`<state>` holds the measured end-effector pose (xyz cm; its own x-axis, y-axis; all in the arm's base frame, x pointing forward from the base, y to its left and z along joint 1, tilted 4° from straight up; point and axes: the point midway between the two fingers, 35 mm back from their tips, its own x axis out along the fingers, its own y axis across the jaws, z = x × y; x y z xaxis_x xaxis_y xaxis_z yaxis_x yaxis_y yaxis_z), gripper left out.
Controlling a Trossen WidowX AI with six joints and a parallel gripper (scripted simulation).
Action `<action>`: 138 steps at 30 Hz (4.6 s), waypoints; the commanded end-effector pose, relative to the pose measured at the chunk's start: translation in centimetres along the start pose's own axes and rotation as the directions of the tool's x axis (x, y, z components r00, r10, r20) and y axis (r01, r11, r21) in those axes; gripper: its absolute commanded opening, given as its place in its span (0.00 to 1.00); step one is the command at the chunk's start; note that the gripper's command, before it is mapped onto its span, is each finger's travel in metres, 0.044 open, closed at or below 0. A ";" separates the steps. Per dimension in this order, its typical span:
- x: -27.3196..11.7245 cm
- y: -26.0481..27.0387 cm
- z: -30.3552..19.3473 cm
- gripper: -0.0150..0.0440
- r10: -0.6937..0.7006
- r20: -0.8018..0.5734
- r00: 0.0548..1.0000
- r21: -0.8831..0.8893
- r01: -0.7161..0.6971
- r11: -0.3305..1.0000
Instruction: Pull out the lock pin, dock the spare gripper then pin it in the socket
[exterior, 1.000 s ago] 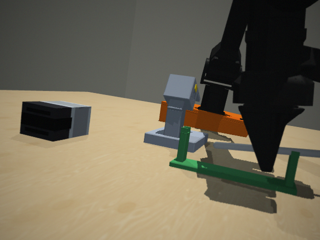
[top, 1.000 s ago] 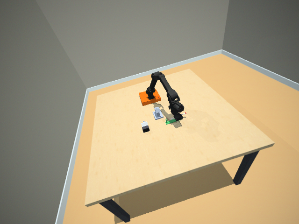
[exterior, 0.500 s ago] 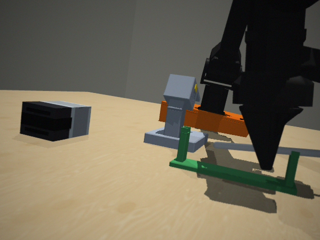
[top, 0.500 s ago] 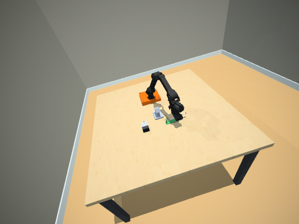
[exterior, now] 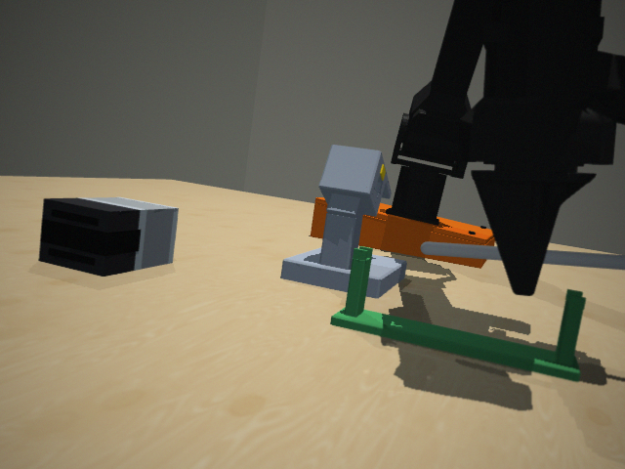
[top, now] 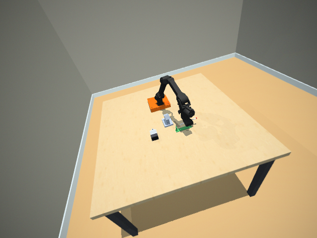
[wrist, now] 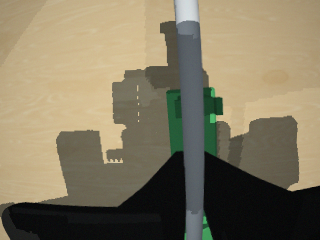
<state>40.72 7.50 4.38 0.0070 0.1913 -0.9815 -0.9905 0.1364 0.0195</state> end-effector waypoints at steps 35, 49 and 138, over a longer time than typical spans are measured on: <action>-2.3 -0.5 -5.6 0.25 0.001 -0.005 1.000 -0.009 -0.001 1.000; -0.2 -0.6 -5.9 0.25 -0.004 -0.002 1.000 -0.010 0.004 1.000; 1.1 -0.6 -6.0 0.25 -0.017 -0.001 1.000 -0.012 0.017 1.000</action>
<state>40.52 1.79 2.11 0.0235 0.1882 -0.9818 -0.9917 0.1284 0.0009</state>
